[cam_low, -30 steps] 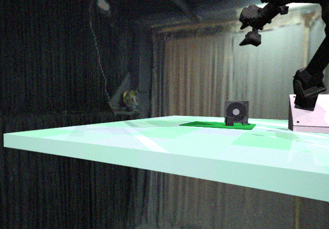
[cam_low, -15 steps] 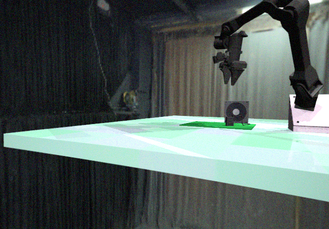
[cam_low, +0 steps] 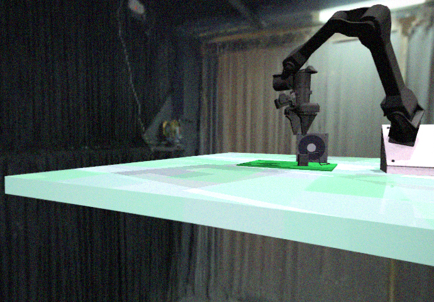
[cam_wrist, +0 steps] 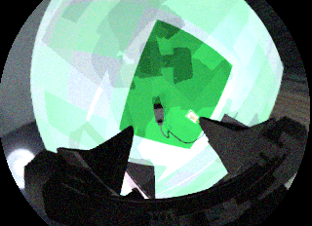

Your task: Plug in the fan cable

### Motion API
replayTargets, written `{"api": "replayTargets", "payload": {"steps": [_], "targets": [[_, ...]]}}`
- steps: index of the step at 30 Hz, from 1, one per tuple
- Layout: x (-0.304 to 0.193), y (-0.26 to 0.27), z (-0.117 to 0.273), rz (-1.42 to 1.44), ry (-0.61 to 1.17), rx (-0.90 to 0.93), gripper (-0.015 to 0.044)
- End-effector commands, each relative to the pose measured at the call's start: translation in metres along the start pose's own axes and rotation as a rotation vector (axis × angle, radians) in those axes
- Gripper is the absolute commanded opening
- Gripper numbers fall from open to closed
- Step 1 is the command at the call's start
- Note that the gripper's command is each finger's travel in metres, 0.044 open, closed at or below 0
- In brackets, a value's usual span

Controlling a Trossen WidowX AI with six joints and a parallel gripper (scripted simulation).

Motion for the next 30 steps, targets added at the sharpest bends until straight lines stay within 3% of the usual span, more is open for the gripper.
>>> {"api": "replayTargets", "payload": {"steps": [1,30], "targets": [[-0.007,0.003,-0.043,-0.011,0.013,0.02,0.044],[-0.007,0.004,-0.078,-0.011,0.012,0.02,0.044]]}}
Point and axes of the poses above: the point midway between the two fingers, 35 mm back from their tips, its own z axis back along the fingers, its own y axis across the jaws, x = y × z, the point moved 5 cm from there along z, back along the fingers, and after that the axes turned 14 degrees about -z, right-handed, at the moved point
